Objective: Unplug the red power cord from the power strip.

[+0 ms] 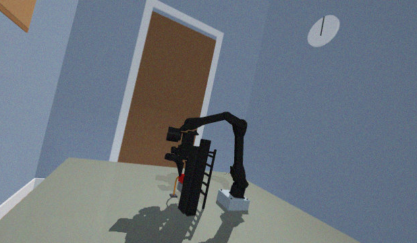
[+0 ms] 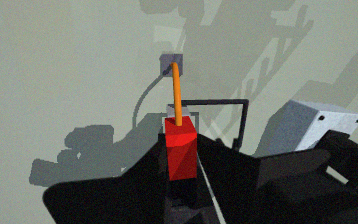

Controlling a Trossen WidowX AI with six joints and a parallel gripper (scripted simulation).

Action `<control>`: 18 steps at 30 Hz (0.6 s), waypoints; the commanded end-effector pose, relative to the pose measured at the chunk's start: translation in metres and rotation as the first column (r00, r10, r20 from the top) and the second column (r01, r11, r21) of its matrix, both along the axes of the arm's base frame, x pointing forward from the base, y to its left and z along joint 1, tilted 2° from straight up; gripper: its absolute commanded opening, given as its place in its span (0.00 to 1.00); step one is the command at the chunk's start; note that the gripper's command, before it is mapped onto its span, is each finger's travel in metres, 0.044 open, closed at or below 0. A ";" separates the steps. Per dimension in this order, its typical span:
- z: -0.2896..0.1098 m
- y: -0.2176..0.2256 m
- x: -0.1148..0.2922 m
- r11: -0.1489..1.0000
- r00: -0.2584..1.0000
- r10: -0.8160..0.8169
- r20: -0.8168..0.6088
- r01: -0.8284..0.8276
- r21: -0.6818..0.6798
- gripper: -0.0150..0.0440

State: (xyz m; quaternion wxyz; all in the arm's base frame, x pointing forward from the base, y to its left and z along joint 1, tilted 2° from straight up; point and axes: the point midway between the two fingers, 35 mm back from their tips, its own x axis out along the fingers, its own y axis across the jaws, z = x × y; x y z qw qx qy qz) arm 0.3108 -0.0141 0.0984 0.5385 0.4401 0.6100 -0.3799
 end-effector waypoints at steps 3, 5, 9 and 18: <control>0.004 -0.050 0.008 0.993 0.998 -0.059 0.036 0.062 -0.103 0.25; 0.004 -0.054 0.008 0.993 0.998 -0.059 0.035 0.062 -0.103 0.25; 0.004 -0.057 0.008 0.993 0.998 -0.059 0.035 0.063 -0.103 0.30; 0.003 -0.043 0.007 0.993 0.998 -0.060 0.034 0.063 -0.101 0.70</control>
